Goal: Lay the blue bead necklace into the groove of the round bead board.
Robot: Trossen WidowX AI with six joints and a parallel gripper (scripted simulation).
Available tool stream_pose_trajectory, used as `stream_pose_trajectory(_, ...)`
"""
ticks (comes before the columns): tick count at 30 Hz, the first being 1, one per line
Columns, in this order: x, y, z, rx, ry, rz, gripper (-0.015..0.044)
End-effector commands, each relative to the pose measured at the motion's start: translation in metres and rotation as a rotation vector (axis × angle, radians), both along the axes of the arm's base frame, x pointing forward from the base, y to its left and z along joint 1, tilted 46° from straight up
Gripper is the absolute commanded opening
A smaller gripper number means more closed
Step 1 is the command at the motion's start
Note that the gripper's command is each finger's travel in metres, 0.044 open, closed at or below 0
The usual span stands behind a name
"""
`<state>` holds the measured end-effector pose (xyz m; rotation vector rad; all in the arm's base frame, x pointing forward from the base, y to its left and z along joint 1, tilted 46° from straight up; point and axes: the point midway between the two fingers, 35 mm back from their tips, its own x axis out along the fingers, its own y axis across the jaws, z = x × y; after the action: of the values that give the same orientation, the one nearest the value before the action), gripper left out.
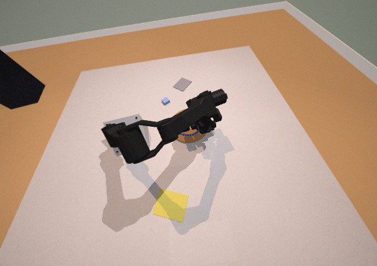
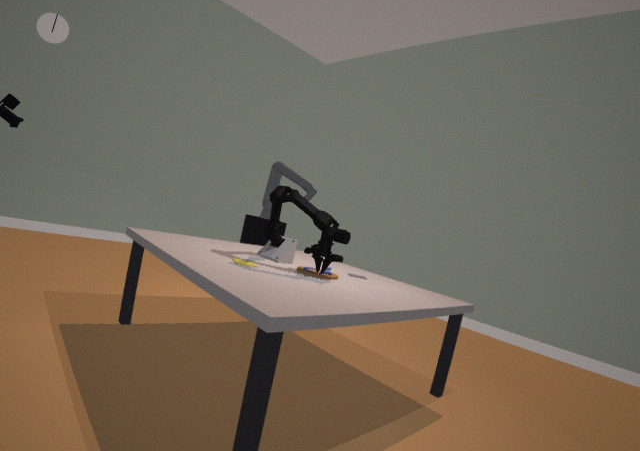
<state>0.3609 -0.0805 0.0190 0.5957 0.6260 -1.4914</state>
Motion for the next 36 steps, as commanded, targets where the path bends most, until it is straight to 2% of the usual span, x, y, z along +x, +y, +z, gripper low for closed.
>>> stream_pose_trajectory(1, 0.000, 0.000, 0.000, 0.000, -0.001, 0.000, 0.0210)
stream_pose_trajectory(10, -0.001, 0.002, 0.001, -0.001, 0.005, 0.002, 0.0440)
stream_pose_trajectory(29, 0.000, 0.004, 0.003, -0.004, 0.006, 0.000, 0.0440)
stream_pose_trajectory(36, -0.001, 0.033, 0.017, 0.000, 0.094, 0.088, 0.0256)
